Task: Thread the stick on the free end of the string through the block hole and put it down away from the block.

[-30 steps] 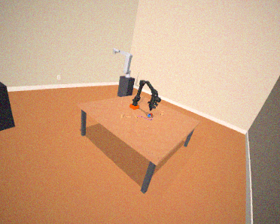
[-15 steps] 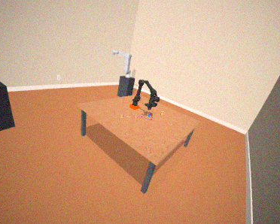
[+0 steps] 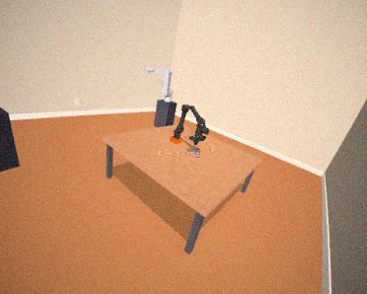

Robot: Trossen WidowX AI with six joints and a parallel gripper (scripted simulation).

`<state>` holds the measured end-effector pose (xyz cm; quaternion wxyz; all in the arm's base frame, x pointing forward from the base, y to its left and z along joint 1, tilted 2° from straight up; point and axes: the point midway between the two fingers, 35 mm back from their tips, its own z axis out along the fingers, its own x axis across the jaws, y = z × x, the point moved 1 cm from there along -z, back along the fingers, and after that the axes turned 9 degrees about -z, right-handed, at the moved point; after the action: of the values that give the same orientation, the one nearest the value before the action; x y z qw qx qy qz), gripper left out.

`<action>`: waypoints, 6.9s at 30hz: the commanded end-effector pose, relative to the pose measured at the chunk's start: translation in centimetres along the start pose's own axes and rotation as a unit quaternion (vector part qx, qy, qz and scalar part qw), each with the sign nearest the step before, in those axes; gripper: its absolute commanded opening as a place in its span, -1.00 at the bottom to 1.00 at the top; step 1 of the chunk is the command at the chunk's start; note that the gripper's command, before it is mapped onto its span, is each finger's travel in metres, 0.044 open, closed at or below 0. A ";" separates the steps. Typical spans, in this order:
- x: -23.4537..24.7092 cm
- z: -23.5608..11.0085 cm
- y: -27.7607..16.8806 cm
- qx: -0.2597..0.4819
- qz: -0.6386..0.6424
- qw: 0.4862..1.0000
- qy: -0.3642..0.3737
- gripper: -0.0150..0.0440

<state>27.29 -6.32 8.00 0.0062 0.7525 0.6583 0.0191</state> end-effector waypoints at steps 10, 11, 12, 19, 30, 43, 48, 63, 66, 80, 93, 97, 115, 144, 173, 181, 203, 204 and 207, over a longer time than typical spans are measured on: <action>0.1 2.3 0.0 0.005 0.002 1.000 0.003 -0.07; 0.1 2.5 0.0 0.005 0.002 1.000 0.003 -0.07; 0.1 2.6 0.0 0.005 0.002 1.000 0.003 -0.07; 0.1 3.8 0.0 0.005 0.002 1.000 0.003 -0.07; 0.1 5.6 -0.1 0.005 0.002 1.000 0.003 -0.07; 0.1 7.1 -0.4 0.005 0.002 1.000 0.003 -0.07; 0.1 7.1 -0.4 0.005 0.002 1.000 0.003 -0.07; 0.1 7.1 -0.4 0.005 0.002 1.000 0.003 -0.07; 0.1 7.1 -0.4 0.005 0.002 1.000 0.003 -0.07; 0.1 7.1 -0.4 0.005 0.002 1.000 0.003 -0.07; 0.1 7.1 -0.4 0.005 0.002 1.000 0.003 -0.07; 0.1 7.1 -0.4 0.005 0.002 1.000 0.003 -0.07; 0.1 7.1 -0.4 0.005 0.002 1.000 0.003 -0.07; 0.2 6.7 -0.1 -0.002 0.000 1.000 0.003 -0.38; 0.4 6.3 -1.4 0.007 -0.006 1.000 0.004 -0.49; 0.5 6.2 -2.7 0.007 -0.006 1.000 0.004 -0.49; 1.0 6.3 -6.3 0.009 -0.002 1.000 0.004 -0.49; 1.0 6.3 -6.4 0.009 -0.002 1.000 0.004 -0.49; 1.1 6.3 -6.9 0.009 -0.002 1.000 0.004 -0.49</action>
<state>21.20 -4.32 1.50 -0.0047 0.7499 0.6614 0.0148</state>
